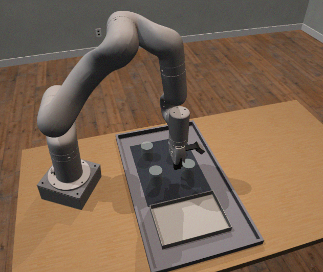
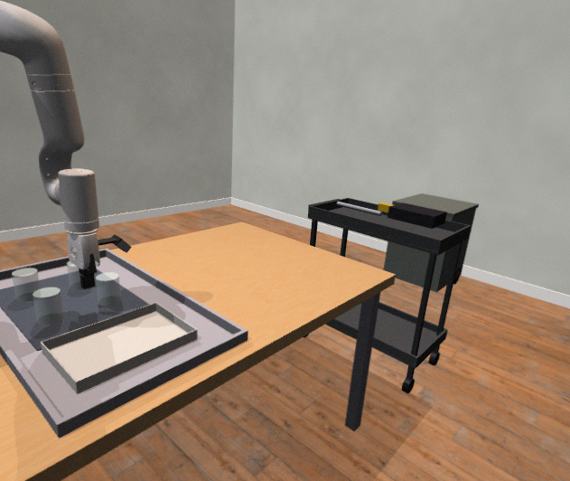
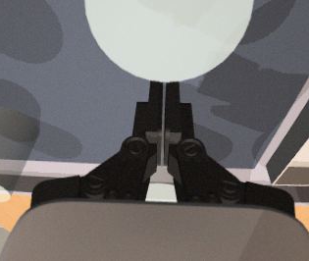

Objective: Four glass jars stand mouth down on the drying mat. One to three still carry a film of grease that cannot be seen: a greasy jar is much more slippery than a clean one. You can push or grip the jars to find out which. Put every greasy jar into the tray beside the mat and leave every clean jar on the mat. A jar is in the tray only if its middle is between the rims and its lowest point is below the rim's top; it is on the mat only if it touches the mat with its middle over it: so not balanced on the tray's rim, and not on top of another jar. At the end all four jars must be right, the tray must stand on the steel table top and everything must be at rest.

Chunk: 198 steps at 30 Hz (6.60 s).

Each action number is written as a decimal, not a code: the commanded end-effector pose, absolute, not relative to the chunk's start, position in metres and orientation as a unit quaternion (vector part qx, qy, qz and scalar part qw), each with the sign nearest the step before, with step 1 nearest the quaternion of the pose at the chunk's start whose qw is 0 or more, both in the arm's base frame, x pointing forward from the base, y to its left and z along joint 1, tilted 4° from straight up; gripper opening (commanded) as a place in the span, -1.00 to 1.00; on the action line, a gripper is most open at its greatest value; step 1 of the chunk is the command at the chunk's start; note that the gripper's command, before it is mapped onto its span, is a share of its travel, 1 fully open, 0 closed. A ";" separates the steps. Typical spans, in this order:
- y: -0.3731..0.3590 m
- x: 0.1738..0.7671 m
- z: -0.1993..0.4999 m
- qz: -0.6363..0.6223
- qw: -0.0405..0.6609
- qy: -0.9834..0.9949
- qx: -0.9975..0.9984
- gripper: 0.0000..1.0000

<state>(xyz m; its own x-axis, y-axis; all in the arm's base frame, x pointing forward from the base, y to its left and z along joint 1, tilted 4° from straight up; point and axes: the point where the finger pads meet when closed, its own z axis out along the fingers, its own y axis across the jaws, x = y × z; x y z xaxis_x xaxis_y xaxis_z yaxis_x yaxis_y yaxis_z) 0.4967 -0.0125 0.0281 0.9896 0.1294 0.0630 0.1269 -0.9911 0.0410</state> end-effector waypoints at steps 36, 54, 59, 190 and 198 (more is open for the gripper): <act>-0.012 0.502 0.029 0.034 0.018 0.064 0.997 -1.00; -0.012 0.504 0.029 0.034 0.018 0.064 0.997 -1.00; -0.012 0.505 0.029 0.034 0.018 0.064 0.997 -1.00; -0.013 0.492 0.028 0.034 0.018 0.064 0.997 -1.00; -0.013 0.492 0.028 0.034 0.018 0.064 0.997 -1.00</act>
<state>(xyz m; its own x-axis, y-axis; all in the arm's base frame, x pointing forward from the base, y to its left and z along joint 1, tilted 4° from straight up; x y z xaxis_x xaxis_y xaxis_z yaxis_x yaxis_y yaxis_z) 0.4914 -0.0131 0.0278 0.9896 0.1294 0.0630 0.1270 -0.9911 0.0404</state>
